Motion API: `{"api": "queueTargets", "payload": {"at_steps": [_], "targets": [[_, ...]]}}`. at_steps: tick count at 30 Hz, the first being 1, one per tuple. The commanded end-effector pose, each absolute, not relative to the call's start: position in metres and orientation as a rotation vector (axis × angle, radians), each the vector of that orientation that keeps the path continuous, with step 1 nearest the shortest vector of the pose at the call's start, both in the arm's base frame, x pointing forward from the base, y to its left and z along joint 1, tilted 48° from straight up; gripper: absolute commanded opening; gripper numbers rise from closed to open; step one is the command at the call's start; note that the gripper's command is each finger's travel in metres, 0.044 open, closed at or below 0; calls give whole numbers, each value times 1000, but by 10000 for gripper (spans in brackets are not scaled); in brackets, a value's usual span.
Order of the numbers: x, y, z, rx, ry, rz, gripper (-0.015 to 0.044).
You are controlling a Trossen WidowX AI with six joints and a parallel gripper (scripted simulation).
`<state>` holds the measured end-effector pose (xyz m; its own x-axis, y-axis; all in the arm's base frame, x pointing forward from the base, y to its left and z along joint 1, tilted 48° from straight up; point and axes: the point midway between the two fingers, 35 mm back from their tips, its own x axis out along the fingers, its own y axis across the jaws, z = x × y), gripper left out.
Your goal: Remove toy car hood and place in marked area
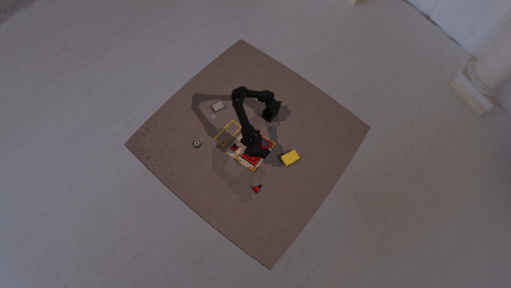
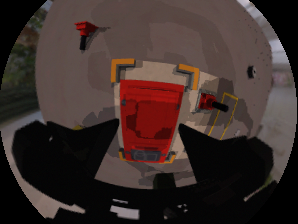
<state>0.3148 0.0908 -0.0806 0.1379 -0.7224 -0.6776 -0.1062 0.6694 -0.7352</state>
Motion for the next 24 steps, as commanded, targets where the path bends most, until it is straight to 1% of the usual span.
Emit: {"api": "queueTargets", "payload": {"at_steps": [1, 24], "targets": [[315, 89, -82, -765, 1383, -512, 440], [317, 81, -90, -766, 1383, -513, 440]]}}
